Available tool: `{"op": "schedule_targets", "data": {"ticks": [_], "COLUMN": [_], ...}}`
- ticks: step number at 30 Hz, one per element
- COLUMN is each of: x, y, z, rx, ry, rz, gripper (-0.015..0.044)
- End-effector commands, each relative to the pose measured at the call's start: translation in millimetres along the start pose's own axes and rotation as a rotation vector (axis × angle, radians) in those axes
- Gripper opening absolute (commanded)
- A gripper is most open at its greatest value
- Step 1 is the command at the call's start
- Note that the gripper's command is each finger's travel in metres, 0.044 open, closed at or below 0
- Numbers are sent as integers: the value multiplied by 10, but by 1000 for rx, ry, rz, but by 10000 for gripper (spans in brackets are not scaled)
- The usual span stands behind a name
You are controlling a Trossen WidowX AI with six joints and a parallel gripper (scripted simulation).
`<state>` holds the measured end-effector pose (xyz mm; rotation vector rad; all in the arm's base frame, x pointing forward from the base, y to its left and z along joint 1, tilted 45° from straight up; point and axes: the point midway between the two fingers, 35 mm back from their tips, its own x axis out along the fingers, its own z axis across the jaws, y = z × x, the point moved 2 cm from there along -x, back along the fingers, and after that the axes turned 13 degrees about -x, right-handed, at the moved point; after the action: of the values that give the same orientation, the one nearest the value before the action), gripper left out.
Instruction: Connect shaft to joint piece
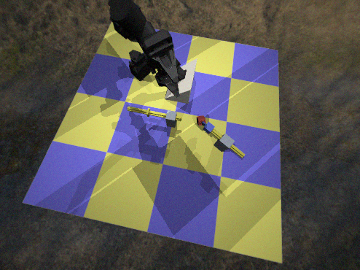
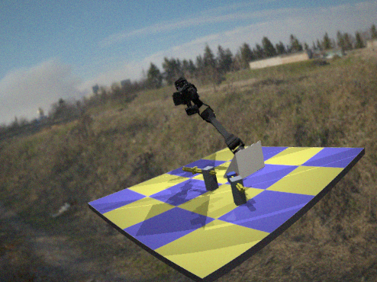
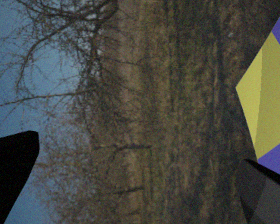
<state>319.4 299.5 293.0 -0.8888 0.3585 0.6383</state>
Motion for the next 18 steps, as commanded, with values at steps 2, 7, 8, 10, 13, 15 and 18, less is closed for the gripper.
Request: {"op": "schedule_targets", "data": {"ticks": [2, 7, 8, 10, 13, 15, 18], "x": [205, 382, 411, 464, 528, 560, 593], "y": [287, 580, 637, 751, 916, 1022, 1173], "z": [-245, -516, -574, -693, -875, -998, -1184], "rx": [-73, -151, -166, -195, -241, -271, -317], "ry": [113, 231, 255, 305, 380, 429, 503], "rz": [72, 153, 169, 203, 253, 286, 337], "gripper": [440, 440, 440, 440, 440, 440, 440]}}
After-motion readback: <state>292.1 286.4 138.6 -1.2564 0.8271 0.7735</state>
